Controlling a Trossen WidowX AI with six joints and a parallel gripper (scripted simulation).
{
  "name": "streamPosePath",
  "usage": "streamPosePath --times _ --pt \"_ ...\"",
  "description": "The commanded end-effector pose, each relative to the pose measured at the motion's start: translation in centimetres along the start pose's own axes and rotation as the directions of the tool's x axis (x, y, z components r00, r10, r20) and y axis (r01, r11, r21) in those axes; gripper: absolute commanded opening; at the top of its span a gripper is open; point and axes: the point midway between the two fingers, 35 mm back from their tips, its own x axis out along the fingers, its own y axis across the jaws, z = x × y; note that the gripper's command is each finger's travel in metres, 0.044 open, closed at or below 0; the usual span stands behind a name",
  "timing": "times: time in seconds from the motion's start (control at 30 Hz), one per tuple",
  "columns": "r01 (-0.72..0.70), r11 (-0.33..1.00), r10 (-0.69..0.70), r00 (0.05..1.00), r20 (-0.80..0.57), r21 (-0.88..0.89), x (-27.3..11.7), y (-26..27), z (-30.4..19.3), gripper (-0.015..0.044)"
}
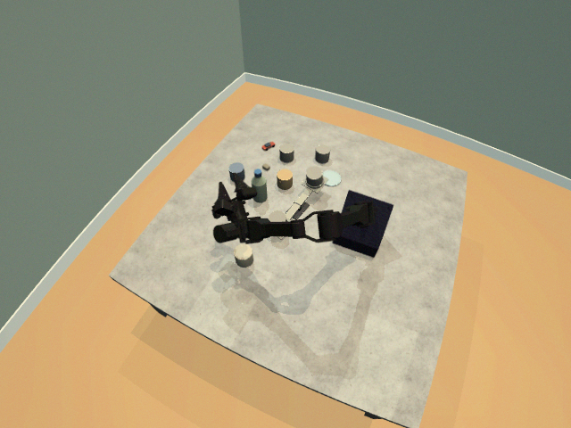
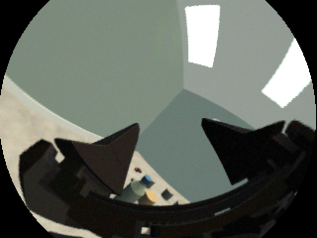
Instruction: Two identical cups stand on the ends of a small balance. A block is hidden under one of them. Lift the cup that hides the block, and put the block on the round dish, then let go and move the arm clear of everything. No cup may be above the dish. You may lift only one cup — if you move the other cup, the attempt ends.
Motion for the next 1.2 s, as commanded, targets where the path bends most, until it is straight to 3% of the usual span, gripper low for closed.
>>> streamPosePath --times 0.0,0.63,1.17 --pt "-0.001 1.000 0.001 1.000 -0.001 -0.001 0.1 0.0 0.0 0.0426" --pt "-0.255 0.948 0.200 0.943 -0.266 -0.192 8.5 -5.7 -8.3 0.0440" --pt "-0.523 0.842 0.365 0.734 -0.572 -0.133 9.6 -12.3 -18.4 0.0440"
